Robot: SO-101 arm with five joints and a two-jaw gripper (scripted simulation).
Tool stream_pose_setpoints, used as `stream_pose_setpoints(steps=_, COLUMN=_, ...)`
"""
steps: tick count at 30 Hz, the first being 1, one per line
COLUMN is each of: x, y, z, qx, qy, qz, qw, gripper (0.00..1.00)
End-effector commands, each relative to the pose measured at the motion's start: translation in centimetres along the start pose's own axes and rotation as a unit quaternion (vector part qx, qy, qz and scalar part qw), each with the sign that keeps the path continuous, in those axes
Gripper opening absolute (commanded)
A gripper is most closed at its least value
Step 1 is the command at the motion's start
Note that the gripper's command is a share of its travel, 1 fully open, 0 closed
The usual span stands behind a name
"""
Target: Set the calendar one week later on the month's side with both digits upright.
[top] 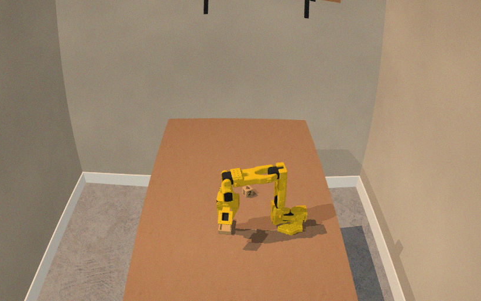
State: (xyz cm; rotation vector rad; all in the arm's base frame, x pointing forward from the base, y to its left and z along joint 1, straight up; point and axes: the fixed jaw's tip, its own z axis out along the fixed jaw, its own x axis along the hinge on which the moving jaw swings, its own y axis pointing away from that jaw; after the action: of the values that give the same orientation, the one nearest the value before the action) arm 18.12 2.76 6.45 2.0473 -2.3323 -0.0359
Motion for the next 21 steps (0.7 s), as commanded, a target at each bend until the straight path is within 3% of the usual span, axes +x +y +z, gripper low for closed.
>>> stream_pose_setpoints(steps=1, x=-0.2, y=-0.6, z=-1.5, qx=0.033, qy=-0.01, qz=0.0, qw=0.999, gripper=0.0)
stream_pose_setpoints(steps=11, x=-1.0, y=-0.4, z=-1.4, qx=0.033, qy=-0.01, qz=-0.023, qw=0.999, gripper=0.0)
stream_pose_setpoints(steps=15, x=-3.3, y=0.3, z=-1.1, qx=0.033, qy=-0.009, qz=-0.083, qw=0.996, gripper=0.0)
stream_pose_setpoints(steps=20, x=-7.3, y=2.3, z=-0.5, qx=0.033, qy=-0.008, qz=-0.197, qw=0.98, gripper=0.0)
stream_pose_setpoints(steps=21, x=-7.3, y=2.3, z=-0.5, qx=0.033, qy=-0.008, qz=-0.197, qw=0.98, gripper=0.0)
